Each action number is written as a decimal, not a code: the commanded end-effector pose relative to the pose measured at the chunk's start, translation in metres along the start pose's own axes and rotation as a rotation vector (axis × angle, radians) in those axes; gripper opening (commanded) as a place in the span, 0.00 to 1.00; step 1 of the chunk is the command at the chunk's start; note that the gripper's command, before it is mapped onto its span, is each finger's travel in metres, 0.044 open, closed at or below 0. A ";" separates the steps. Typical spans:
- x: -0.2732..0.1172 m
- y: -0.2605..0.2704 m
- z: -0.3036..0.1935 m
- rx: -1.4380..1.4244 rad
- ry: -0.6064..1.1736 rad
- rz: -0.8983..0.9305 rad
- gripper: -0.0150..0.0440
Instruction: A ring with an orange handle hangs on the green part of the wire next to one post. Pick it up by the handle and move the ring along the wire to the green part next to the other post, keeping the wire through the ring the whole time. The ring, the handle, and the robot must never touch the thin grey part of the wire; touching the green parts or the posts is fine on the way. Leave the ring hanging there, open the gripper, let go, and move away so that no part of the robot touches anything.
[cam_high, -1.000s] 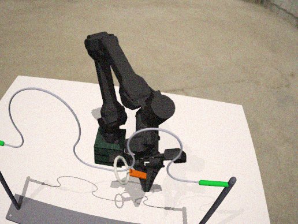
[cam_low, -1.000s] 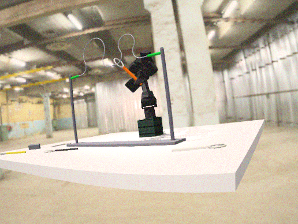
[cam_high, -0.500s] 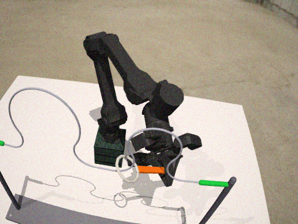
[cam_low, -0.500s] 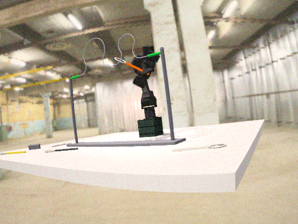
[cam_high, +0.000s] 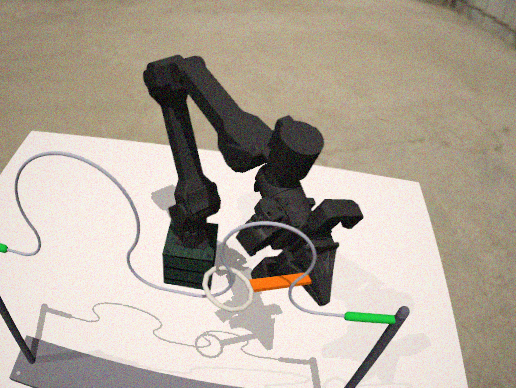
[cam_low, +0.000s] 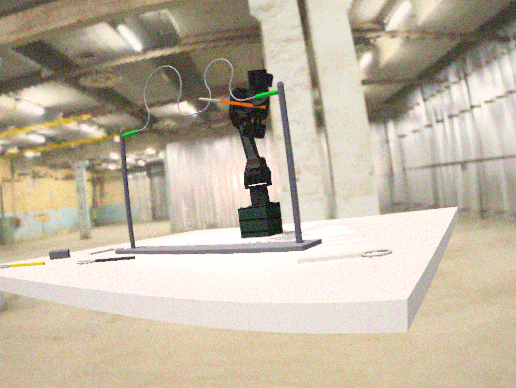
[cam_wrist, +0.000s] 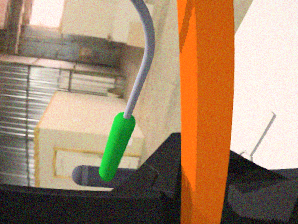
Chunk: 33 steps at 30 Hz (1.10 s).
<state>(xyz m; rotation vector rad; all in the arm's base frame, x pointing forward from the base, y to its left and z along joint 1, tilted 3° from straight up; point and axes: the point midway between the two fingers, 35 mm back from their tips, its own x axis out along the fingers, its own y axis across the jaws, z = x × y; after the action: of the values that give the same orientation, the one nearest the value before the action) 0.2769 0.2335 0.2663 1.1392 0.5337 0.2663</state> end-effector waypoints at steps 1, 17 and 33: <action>-0.003 0.018 0.001 0.085 0.011 0.055 0.00; -0.013 0.058 0.010 0.328 0.041 0.192 0.00; -0.024 0.084 0.023 0.492 0.062 0.284 0.00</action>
<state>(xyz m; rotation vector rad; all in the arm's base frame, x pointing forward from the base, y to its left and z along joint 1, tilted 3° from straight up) 0.2757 0.2408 0.3456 1.6537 0.5130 0.4091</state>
